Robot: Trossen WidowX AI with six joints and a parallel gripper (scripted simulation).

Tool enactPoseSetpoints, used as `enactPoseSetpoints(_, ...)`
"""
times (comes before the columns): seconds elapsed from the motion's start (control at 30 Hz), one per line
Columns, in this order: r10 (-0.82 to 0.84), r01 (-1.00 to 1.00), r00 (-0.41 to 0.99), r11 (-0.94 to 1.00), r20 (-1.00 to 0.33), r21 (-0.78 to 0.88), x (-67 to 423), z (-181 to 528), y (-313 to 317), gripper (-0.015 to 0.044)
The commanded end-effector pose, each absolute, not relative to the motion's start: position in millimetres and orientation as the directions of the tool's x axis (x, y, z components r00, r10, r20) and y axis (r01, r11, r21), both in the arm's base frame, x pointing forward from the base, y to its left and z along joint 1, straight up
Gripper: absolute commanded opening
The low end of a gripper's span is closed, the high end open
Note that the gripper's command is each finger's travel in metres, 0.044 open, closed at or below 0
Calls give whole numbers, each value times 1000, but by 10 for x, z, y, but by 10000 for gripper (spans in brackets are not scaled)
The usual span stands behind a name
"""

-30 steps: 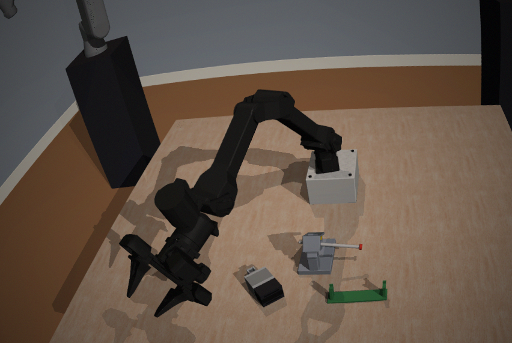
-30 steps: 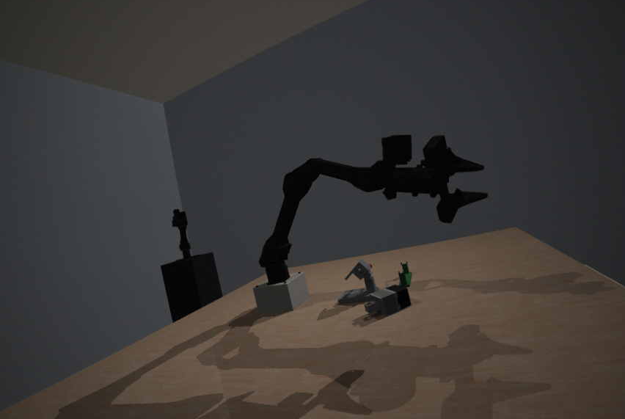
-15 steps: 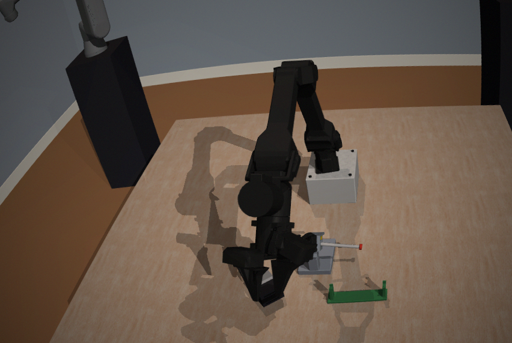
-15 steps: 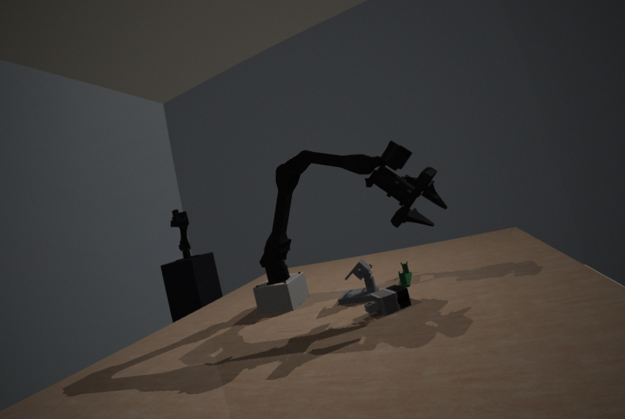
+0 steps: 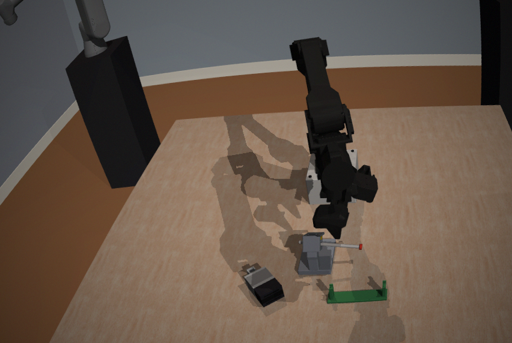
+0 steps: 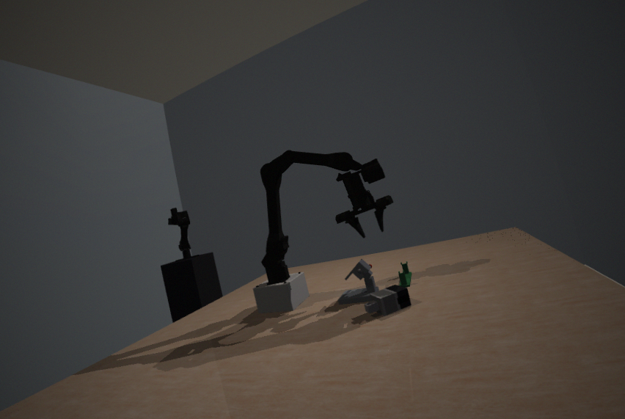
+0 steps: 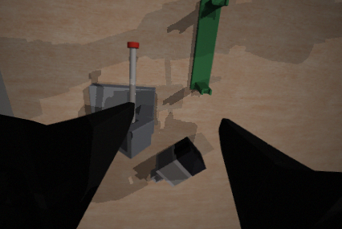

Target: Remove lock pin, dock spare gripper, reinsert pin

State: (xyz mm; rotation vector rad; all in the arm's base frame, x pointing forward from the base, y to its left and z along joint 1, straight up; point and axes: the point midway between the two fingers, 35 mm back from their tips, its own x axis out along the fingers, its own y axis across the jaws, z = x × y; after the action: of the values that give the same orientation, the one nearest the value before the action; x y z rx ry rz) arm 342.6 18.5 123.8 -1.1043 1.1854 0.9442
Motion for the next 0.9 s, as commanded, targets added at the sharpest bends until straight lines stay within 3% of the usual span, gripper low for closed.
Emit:
enactPoseSetpoints(0.0, -1, -990, 21, 139, -1000, -21, 2975, 1244, 335, 300)
enactPoseSetpoints(0.3, -1, -990, 19, 138, -1000, -19, 2975, 1216, 340, 300)
enactPoseSetpoints(0.53, -1, -990, 20, 138, -1000, -20, 3056, 575, 382, 300)
enactPoseSetpoints(0.87, 0, -990, 20, 138, -1000, -19, 3053, 476, 401, 300)
